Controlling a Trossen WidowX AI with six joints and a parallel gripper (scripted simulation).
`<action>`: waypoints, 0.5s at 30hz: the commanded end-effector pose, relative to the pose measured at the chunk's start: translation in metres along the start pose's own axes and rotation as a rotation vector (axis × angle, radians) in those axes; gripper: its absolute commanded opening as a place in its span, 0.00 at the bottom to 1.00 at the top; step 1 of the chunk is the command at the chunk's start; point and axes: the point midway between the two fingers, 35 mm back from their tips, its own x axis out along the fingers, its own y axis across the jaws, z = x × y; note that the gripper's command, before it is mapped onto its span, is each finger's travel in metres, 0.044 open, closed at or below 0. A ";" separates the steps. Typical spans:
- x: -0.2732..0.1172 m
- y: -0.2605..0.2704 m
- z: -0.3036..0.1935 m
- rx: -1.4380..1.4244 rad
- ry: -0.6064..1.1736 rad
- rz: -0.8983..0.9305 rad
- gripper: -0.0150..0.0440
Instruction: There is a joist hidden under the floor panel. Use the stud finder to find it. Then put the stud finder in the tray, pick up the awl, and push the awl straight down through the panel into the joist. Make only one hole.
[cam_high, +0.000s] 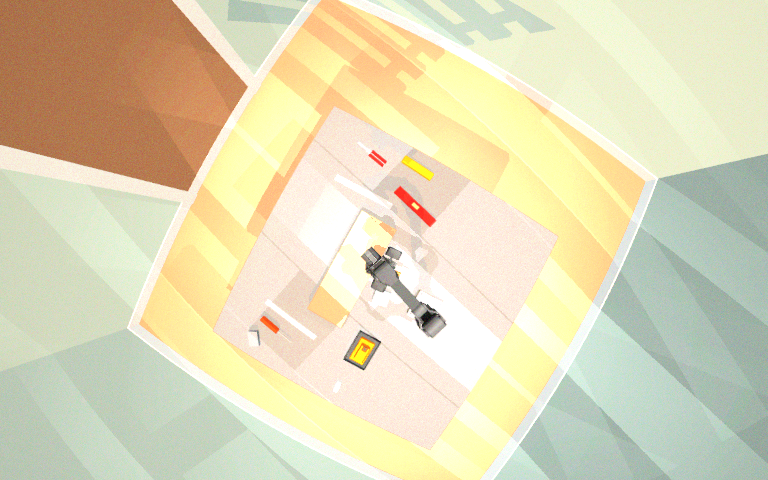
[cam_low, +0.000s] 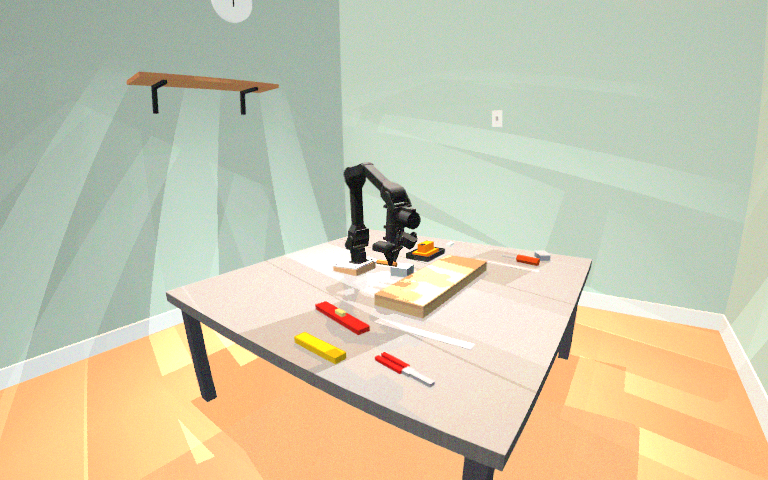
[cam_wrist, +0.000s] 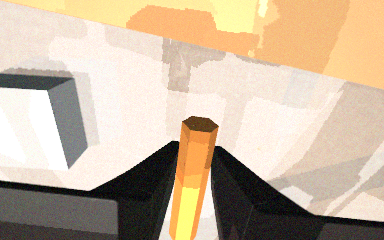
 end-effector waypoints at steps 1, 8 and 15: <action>-0.027 0.001 -0.004 0.004 -0.011 -0.005 0.25; -0.036 0.002 -0.006 -0.001 -0.013 -0.008 0.25; -0.025 0.010 0.031 -0.034 -0.144 -0.124 0.25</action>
